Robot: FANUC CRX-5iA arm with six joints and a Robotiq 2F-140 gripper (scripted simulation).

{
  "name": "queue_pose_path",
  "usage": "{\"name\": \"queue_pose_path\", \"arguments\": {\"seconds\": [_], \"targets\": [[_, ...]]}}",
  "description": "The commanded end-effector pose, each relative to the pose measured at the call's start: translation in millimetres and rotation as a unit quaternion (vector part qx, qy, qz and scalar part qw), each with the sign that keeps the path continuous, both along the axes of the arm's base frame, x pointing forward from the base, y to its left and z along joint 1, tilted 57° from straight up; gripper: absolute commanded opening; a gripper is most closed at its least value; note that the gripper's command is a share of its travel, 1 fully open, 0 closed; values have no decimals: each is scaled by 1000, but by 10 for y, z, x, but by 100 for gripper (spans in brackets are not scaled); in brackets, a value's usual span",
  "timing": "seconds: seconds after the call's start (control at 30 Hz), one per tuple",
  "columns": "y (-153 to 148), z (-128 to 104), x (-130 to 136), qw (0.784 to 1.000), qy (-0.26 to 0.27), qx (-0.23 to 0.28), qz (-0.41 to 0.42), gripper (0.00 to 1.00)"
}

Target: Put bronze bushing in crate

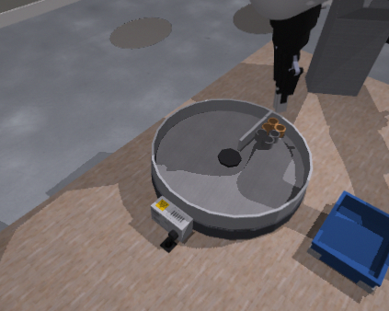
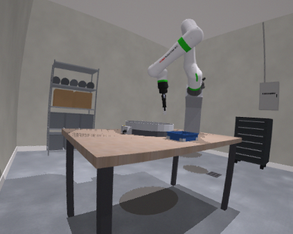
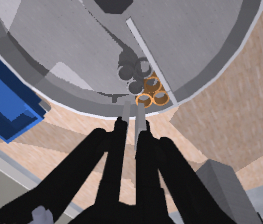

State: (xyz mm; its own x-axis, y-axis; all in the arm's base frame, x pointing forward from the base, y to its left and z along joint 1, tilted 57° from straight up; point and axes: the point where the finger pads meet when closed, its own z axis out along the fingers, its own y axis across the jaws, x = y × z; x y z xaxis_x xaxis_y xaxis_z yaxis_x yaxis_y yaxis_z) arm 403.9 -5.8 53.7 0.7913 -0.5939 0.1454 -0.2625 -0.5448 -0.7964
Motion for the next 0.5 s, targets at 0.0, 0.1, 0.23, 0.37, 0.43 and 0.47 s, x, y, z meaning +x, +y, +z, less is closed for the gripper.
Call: {"name": "queue_pose_path", "arguments": {"seconds": [0.0,0.1,0.23,0.37,0.43,0.47], "targets": [[96,-51,79,997,27,-14,78,6],[166,-89,135,990,45,-24,132,6],[259,-140,211,976,68,-38,205,6],[307,-167,251,966,80,-45,243,6],[345,-187,281,957,89,-50,271,6],[356,-194,290,954,92,-52,280,6]]}}
